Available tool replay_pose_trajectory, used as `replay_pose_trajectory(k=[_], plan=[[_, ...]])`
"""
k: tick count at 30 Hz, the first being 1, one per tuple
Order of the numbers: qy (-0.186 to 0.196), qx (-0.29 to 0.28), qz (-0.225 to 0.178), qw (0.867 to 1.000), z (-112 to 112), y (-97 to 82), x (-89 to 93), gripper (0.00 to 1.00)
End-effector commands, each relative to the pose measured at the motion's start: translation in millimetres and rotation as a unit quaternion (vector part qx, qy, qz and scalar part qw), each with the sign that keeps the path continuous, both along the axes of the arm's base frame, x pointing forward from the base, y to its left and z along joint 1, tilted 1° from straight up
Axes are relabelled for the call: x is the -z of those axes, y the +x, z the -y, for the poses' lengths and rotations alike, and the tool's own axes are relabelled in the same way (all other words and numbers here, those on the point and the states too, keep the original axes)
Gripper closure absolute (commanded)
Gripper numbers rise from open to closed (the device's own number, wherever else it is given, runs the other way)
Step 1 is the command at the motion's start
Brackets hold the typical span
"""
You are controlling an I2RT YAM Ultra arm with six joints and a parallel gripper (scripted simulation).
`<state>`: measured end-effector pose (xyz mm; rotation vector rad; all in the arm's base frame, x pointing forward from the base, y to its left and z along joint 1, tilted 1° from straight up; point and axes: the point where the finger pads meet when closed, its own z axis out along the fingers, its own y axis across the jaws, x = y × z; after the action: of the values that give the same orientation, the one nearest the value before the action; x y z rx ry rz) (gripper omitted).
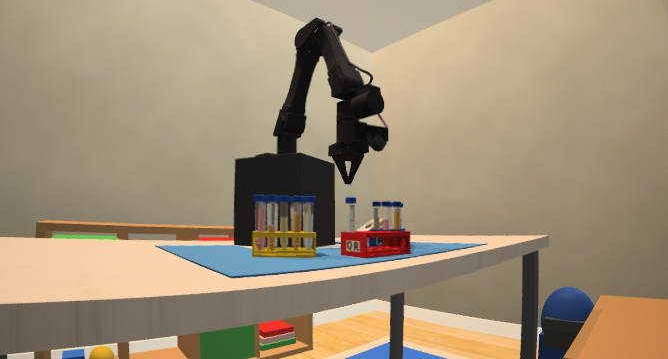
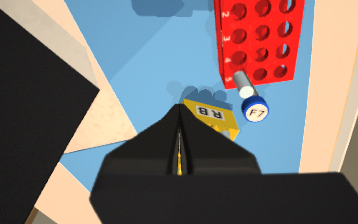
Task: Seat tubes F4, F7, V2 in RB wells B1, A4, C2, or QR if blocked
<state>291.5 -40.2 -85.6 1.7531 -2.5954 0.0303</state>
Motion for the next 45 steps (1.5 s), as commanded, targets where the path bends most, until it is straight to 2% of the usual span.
replay_pose_trajectory(k=[1, 7, 15, 20, 24, 32, 34, 37, 41, 42, 43, 45], plan=[[0.001, -0.037, 0.018, 0.999, -1.9, 14.4, -4.5, 1.0], [0.003, -0.032, 0.002, 0.999, -28.6, -1.6, 0.0, 1.0], [0.002, -0.032, 0.003, 0.999, -60.5, 8.8, 0.2, 1.0], [0.002, -0.032, 0.002, 0.999, -65.0, 8.6, 0.3, 1.0], [0.001, -0.032, -0.015, 0.999, -78.8, -11.5, 7.3, 1.0], [0.003, -0.032, 0.003, 0.999, -113.3, -0.7, 1.6, 1.0], [0.003, -0.032, 0.003, 0.999, -113.3, -0.7, 1.6, 1.0], [0.002, -0.032, 0.001, 0.999, -124.8, -3.5, 1.6, 1.0], [0.002, -0.03, 0.002, 1.0, -124.6, -3.1, 1.6, 1.0], [0.0, -0.025, -0.006, 1.0, -119.4, -9.3, 4.2, 1.0], [-0.002, -0.032, -0.012, 0.999, -125.3, -17.5, 6.6, 1.0], [-0.001, -0.032, -0.01, 0.999, -132.4, -21.9, 6.5, 1.0]])
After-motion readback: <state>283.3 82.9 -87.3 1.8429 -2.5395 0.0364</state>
